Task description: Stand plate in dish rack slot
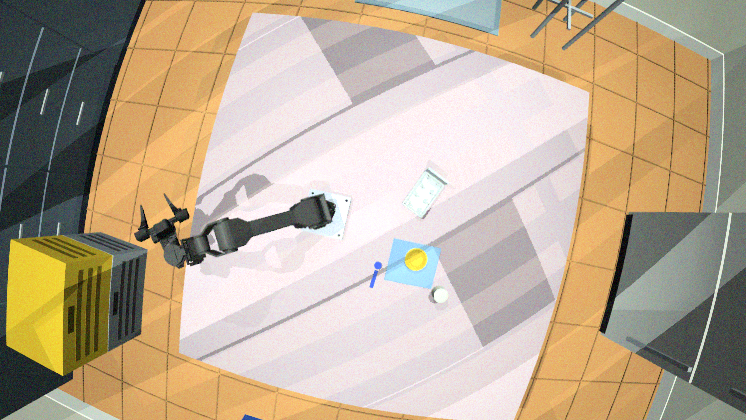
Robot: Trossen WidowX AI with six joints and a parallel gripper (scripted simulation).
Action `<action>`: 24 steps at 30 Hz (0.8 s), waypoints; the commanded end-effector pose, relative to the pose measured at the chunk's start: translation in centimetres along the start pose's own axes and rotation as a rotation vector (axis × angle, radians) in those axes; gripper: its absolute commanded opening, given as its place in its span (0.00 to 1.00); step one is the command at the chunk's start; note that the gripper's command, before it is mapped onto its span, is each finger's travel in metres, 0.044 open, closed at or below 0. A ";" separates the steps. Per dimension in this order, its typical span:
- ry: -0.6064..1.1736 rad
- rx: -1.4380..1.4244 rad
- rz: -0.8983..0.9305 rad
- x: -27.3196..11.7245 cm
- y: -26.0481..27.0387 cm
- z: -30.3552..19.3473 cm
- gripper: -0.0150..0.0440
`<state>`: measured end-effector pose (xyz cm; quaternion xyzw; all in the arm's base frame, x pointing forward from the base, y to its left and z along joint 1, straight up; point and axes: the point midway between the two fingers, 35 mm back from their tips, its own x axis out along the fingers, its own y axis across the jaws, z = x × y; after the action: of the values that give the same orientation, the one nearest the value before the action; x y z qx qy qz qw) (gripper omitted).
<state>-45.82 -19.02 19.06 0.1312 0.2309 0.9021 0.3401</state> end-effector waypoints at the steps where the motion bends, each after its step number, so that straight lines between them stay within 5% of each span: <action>1: 0.000 -0.002 0.003 0.0 0.0 0.0 0.93; 9: 0.033 -0.107 0.165 -2.4 2.5 -0.7 0.93; 24: 0.196 -0.246 0.531 -16.7 7.2 -1.5 0.93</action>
<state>-39.87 -33.72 19.69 0.0647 0.1100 0.9855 0.1121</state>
